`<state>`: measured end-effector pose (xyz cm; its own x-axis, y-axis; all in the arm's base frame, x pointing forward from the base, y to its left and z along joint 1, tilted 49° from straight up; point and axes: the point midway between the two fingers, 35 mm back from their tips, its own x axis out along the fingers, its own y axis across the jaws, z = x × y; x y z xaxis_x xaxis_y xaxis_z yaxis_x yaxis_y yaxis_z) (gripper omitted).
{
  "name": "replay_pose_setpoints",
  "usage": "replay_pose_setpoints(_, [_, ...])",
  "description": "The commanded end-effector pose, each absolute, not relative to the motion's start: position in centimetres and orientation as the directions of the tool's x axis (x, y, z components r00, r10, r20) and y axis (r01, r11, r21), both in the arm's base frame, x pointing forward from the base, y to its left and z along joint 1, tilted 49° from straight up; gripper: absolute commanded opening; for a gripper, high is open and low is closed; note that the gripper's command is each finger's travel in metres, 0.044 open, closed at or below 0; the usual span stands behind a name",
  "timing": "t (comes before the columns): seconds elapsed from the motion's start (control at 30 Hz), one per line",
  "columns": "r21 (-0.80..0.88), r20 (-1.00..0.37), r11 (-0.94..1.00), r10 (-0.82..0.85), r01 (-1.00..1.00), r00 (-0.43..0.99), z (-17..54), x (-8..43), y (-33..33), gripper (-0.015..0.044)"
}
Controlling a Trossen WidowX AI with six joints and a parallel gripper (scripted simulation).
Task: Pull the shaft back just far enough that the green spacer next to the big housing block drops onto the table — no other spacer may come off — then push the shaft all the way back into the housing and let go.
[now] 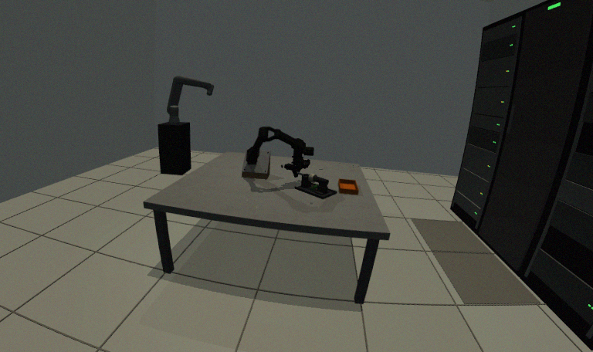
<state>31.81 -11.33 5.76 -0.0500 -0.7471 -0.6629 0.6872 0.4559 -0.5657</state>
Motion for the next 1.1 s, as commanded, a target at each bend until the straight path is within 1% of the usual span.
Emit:
replay_pose_setpoints(0.0, [-0.566,-0.661,0.456,-0.749,0.687,-0.047,5.93,32.03,-11.43,0.0])
replay_pose_setpoints(1.07, [-0.565,-0.661,0.456,-0.749,0.687,-0.047,6.43,32.72,-11.9,0.0])
